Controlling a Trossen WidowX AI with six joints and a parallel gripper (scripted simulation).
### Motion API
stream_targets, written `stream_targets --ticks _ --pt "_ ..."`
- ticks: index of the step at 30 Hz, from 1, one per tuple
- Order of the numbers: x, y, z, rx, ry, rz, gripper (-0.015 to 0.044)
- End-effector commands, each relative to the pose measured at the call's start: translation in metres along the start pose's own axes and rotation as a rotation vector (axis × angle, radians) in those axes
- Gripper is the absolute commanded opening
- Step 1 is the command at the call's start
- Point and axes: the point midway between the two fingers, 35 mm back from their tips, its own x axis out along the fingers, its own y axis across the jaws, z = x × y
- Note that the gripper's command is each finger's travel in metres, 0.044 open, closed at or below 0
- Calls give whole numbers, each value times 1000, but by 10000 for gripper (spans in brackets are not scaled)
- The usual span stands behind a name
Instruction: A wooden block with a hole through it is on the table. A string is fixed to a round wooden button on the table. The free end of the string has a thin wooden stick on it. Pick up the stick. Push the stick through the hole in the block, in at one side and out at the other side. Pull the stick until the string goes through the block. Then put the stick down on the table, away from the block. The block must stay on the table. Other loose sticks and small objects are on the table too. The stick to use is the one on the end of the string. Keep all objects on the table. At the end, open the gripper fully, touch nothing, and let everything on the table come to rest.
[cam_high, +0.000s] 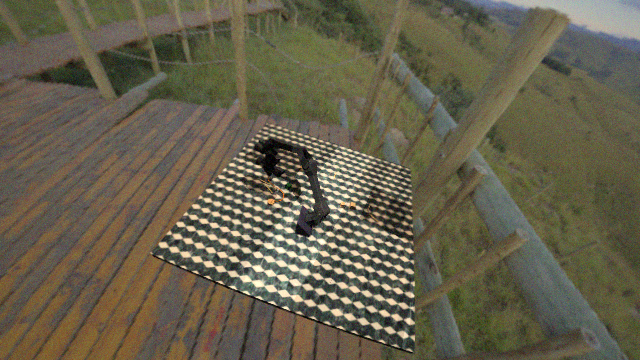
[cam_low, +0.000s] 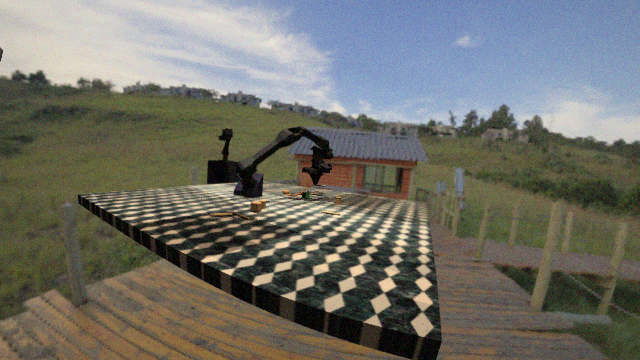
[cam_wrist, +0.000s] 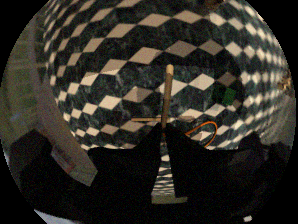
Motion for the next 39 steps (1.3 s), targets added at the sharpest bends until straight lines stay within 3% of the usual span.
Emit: stream_targets --ticks 1,39 --pt "1 1 1 177 -3 3 0" --pt "1 5 3 1512 17 23 0"
